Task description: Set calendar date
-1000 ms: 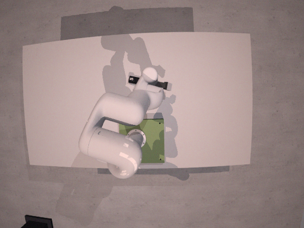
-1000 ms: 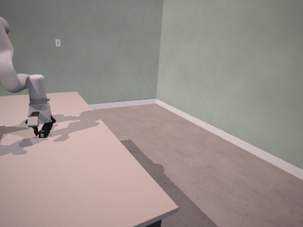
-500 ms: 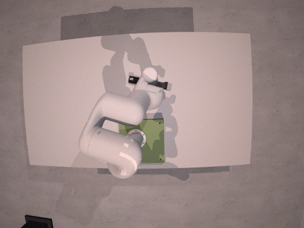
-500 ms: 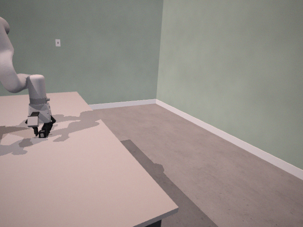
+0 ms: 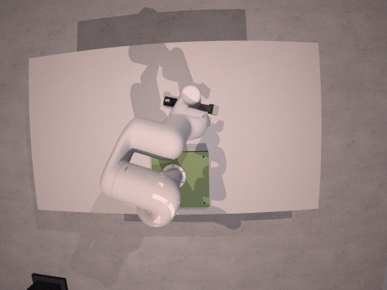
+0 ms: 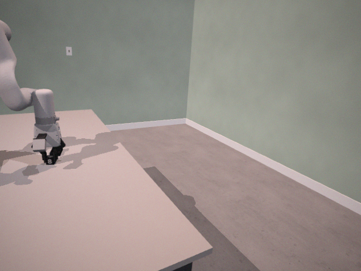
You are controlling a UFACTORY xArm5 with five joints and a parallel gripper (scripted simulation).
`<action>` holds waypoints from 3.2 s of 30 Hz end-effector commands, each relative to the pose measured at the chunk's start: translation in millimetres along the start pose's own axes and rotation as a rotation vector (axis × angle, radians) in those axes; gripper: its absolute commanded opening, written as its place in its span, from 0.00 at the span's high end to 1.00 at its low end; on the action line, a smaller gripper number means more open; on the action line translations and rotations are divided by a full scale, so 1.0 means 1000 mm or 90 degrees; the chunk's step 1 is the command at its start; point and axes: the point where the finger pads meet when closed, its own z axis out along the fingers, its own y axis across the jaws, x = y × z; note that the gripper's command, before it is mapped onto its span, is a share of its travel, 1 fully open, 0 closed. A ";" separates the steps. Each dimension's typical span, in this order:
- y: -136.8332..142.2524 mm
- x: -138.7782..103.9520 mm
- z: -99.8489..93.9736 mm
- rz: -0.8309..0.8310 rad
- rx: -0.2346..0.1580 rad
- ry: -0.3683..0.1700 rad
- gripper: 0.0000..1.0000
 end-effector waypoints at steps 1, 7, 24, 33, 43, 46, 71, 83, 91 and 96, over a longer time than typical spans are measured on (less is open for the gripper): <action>-0.001 0.000 -0.001 0.000 0.002 0.000 0.71; -0.001 0.000 -0.001 0.000 0.002 0.000 0.71; -0.001 0.000 -0.001 0.000 0.002 0.000 0.71; -0.001 0.000 -0.001 0.000 0.002 0.000 0.71; -0.001 0.000 -0.028 0.000 0.002 0.000 0.71; -0.001 0.000 -0.050 0.000 0.002 0.000 0.71; -0.004 -0.057 -0.106 0.000 0.002 0.001 0.71; -0.001 -0.095 -0.111 -0.001 0.003 0.001 0.71; -0.001 -0.095 -0.111 -0.001 0.003 0.001 0.71; -0.001 -0.095 -0.109 -0.001 0.003 0.001 0.71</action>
